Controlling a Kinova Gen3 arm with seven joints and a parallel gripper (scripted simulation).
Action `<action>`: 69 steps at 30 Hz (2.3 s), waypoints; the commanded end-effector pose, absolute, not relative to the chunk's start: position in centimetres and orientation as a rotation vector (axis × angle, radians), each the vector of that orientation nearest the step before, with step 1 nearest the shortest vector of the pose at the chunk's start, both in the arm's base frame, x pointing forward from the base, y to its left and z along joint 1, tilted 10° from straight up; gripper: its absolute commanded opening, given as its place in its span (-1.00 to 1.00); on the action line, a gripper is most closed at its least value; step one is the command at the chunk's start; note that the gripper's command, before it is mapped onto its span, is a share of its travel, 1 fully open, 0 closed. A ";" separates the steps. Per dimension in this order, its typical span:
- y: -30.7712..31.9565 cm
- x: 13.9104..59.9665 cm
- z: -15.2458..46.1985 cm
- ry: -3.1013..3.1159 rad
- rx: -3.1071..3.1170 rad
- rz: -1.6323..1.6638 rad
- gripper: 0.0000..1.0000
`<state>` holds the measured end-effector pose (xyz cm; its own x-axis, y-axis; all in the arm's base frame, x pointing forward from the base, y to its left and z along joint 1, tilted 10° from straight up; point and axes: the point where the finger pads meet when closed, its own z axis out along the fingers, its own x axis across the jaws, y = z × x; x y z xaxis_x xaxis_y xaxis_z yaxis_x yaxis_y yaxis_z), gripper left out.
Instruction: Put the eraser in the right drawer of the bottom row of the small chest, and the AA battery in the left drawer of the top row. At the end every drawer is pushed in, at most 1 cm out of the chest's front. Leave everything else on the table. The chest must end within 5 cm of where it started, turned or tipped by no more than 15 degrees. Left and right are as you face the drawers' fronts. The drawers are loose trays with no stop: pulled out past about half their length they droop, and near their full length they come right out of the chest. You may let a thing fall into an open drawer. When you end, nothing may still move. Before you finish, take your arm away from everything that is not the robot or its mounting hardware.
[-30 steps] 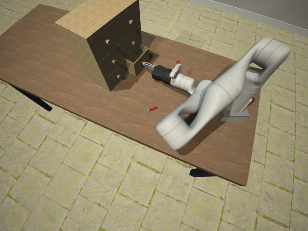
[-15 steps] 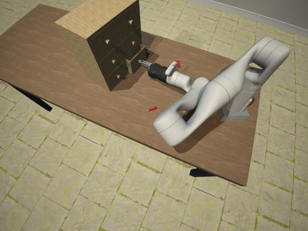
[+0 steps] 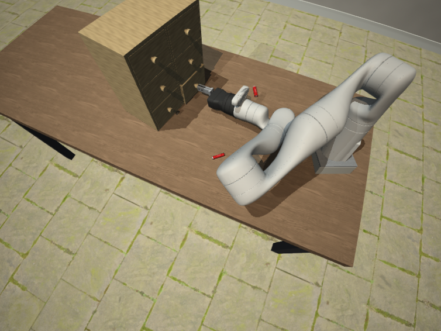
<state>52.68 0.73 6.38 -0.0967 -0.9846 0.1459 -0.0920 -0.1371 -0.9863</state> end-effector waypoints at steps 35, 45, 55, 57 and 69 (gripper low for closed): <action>0.6 53.6 6.6 1.280 -1.323 -1.352 -1.00; 0.6 53.6 6.6 1.280 -1.323 -1.352 -1.00; 0.6 53.6 6.6 1.280 -1.323 -1.352 -1.00; 0.6 53.6 6.6 1.280 -1.323 -1.352 -1.00; 0.6 53.6 6.6 1.280 -1.323 -1.352 -1.00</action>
